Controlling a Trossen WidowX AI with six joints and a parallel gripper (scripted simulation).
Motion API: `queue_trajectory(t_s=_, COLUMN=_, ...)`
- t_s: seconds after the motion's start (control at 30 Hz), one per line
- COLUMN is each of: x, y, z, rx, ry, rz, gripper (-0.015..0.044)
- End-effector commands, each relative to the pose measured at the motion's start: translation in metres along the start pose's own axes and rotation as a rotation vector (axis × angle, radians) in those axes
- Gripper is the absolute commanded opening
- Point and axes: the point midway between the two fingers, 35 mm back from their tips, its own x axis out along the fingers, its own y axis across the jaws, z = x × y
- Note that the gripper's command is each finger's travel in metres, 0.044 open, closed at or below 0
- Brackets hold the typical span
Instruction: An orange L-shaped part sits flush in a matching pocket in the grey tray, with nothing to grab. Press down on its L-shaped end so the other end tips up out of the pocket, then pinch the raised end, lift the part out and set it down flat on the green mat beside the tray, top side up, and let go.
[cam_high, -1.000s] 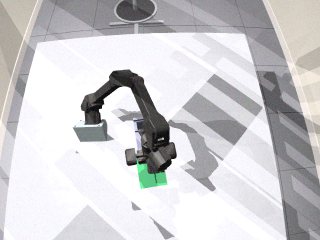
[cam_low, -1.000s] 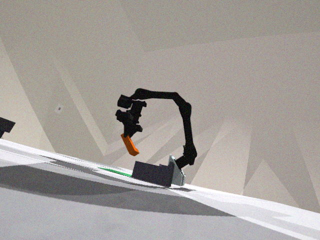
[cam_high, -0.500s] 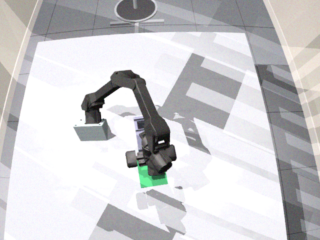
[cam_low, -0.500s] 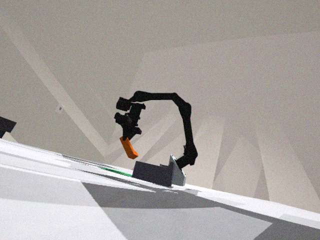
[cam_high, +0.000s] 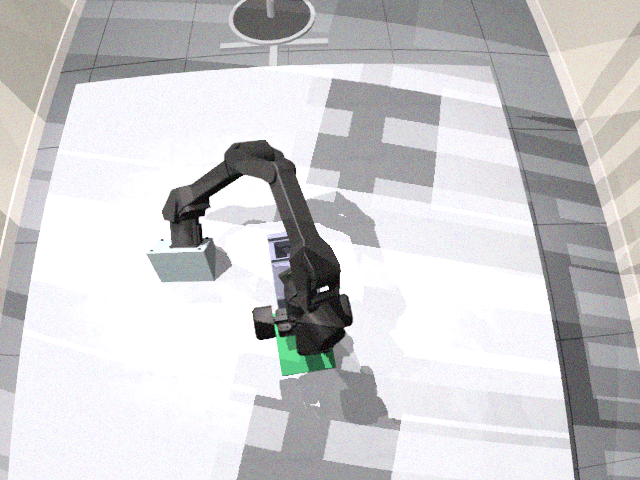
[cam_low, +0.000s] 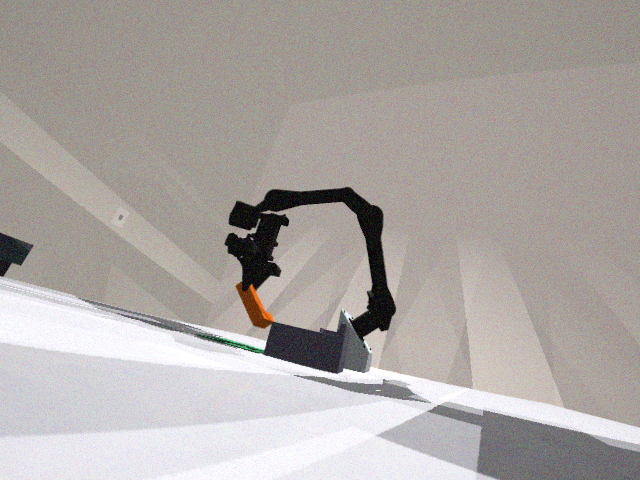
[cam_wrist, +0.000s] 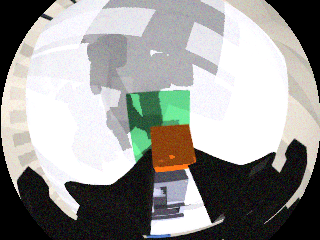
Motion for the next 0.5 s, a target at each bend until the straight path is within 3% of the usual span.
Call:
queue_trajectory(t_s=0.0, x=0.007, y=0.000, z=-0.001, rx=0.004, ry=0.005, rz=0.002, gripper=0.0000)
queue_trajectory(t_s=0.47, x=0.029, y=0.000, z=-0.001, rx=0.003, ry=0.006, rz=0.002, gripper=0.0000)
